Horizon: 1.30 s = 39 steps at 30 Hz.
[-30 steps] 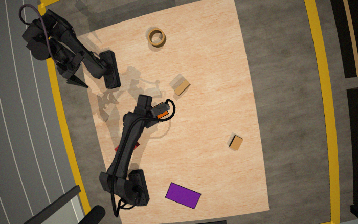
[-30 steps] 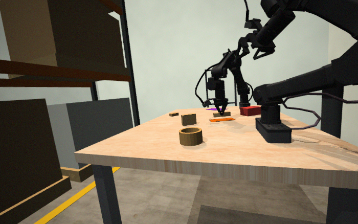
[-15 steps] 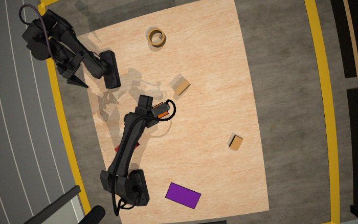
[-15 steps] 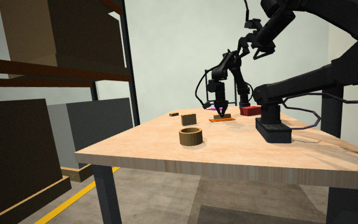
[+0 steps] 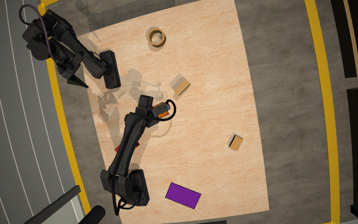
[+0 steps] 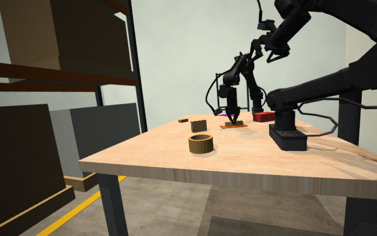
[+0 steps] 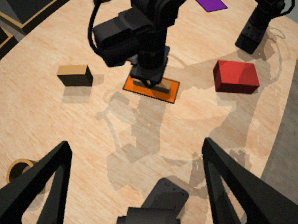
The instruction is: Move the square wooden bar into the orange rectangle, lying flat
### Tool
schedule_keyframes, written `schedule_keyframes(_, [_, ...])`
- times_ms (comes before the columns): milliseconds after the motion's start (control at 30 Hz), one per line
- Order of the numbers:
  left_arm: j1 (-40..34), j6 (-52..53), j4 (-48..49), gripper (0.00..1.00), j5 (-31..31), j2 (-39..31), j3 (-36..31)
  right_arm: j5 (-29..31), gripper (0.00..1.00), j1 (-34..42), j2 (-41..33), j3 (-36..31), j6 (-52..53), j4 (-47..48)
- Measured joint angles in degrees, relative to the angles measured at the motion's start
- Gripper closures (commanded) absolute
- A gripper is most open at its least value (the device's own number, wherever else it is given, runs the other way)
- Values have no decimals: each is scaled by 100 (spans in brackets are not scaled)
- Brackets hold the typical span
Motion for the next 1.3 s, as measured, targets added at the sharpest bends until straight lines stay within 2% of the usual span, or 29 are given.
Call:
schedule_keyframes(367, [0,0,0,0,0,0,0,0,81,0,50,-17,0,63])
schedule_keyframes(400, [0,0,0,0,0,0,0,0,69,0,48,-17,0,66])
schedule_keyframes(433, [0,0,0,0,0,0,0,-2,65,0,48,-17,0,66])
schedule_keyframes(467, [0,0,0,0,0,0,0,-2,54,0,48,-17,0,63])
schedule_keyframes(500, [0,0,0,0,0,0,0,0,52,0,48,-17,-4,66])
schedule_keyframes(1167, [0,0,0,0,0,0,0,-4,52,-57,-240,-20,-66,-85])
schedule_keyframes(1300, [0,0,0,0,0,0,0,-4,7,-57,-264,44,-66,-175])
